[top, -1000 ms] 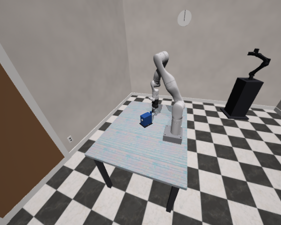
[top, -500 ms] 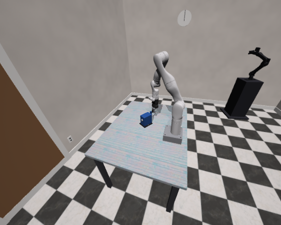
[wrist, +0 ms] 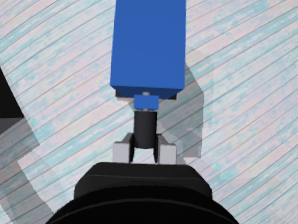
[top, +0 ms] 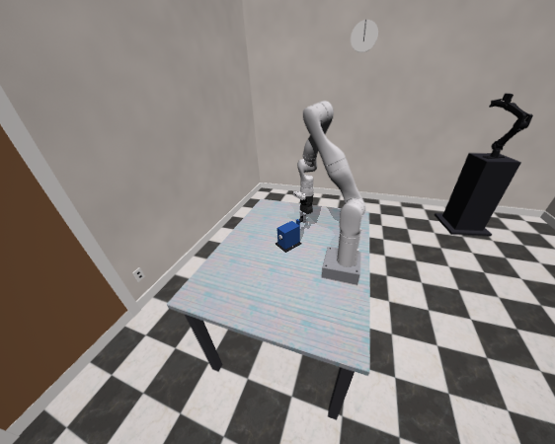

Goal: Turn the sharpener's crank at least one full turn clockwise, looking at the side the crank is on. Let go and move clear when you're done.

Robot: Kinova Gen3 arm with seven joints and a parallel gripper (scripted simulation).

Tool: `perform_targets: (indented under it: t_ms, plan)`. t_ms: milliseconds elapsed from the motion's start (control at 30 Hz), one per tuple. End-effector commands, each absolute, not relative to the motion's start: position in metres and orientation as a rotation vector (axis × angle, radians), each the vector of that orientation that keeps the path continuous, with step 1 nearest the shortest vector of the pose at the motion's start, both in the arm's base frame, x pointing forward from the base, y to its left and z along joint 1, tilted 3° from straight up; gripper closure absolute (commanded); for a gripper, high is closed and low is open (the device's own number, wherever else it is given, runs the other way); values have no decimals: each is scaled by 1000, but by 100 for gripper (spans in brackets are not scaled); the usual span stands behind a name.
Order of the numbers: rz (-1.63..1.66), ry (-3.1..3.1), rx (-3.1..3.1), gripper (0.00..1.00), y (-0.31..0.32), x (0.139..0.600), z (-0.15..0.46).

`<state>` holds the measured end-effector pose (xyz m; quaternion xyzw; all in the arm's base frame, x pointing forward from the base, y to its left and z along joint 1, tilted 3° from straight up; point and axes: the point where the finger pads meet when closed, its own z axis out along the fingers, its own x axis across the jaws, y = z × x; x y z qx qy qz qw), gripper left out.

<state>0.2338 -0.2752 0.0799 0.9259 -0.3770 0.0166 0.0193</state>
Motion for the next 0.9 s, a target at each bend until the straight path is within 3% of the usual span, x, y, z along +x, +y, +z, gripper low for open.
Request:
perform_targets:
  t_ms: [0,867]
  plan:
    - [53,-1170,2873,100,-275,234,80]
    - [53,-1170,2873,100,-277,236,80]
